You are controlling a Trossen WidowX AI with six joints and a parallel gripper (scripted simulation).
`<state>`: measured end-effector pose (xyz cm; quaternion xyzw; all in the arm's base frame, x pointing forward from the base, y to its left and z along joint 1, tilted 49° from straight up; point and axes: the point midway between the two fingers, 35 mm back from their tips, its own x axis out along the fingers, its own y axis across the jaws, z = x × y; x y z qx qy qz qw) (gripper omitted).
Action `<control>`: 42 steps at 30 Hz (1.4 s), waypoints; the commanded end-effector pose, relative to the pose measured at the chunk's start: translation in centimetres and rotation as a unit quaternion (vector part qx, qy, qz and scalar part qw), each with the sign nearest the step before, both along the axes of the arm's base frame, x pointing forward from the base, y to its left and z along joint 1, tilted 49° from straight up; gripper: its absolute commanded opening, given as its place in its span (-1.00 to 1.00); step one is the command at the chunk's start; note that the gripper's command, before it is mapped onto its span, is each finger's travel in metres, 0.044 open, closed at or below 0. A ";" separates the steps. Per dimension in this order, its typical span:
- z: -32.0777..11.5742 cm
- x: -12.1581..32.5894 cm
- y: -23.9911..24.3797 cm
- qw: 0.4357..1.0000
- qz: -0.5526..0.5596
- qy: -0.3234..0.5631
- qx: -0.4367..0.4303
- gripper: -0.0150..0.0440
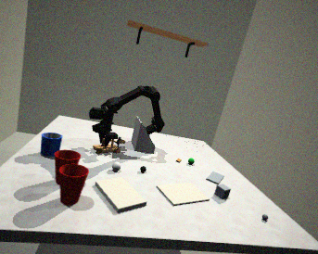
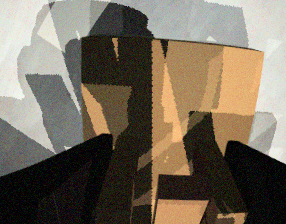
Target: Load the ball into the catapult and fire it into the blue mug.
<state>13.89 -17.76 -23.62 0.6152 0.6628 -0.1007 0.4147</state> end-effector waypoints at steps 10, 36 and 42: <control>0.2 0.0 -0.3 1.000 0.000 0.000 -0.001 0.75; 3.4 -0.7 -3.5 1.000 -0.005 0.001 -0.003 1.00; 2.8 -0.6 -2.9 1.000 -0.005 0.001 -0.003 1.00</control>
